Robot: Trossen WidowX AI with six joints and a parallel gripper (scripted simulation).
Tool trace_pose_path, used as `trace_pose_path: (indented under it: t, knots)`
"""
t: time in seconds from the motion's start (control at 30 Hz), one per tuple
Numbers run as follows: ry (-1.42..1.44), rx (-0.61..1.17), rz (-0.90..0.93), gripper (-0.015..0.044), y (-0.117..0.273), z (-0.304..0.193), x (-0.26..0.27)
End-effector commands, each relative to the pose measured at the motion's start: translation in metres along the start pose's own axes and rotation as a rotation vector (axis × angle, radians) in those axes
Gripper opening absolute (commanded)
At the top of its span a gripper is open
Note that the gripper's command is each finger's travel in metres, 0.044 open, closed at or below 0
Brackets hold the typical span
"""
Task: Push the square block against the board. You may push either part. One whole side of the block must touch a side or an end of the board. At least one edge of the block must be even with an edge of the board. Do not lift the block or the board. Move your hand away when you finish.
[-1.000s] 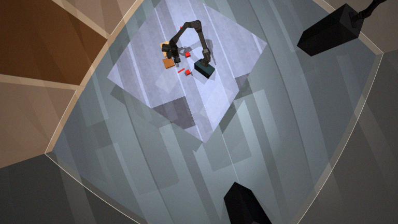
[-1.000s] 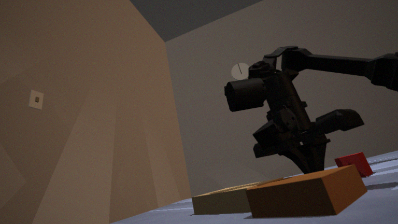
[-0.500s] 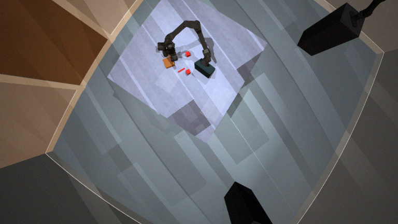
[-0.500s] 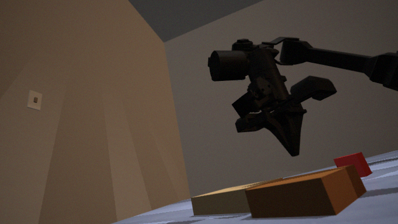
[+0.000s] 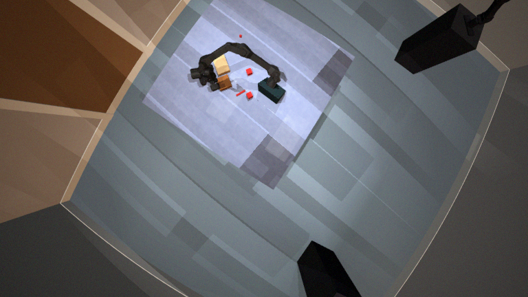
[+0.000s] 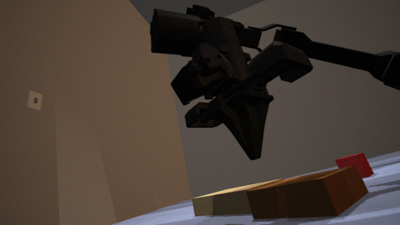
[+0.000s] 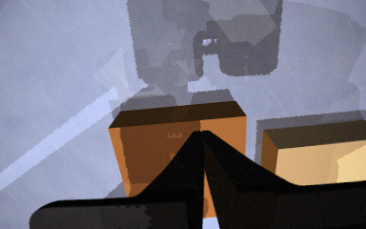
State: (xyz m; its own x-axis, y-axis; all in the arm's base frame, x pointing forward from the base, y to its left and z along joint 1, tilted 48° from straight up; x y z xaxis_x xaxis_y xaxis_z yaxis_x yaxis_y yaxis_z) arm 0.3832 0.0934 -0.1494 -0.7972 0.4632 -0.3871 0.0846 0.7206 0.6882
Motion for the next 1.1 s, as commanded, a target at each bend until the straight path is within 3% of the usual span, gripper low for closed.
trace_pose_path:
  t: [0.0,0.13,0.3,1.07]
  knots:
    - [0.021,0.003,0.003,0.0000,-0.003,0.021,0.014]
    - [0.022,0.003,0.003,0.0000,-0.007,0.022,0.014]
    - [0.021,0.006,0.001,0.0000,-0.059,0.023,0.013]
    - [0.022,0.007,0.001,0.0000,-0.059,0.006,0.012]
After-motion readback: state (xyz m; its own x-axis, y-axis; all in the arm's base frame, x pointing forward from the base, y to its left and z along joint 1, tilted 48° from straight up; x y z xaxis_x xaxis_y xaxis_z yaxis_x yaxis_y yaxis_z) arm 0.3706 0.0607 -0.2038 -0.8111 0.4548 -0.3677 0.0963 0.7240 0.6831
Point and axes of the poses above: the point midway between the two fingers, 35 mm back from their tips, its own y axis back along the fingers, its own x axis across the jaws, z = x × y, the point moved 1 cm from there along y, back along the fingers, and after that the axes turned 3 degrees about y, right-handed, at the moved point
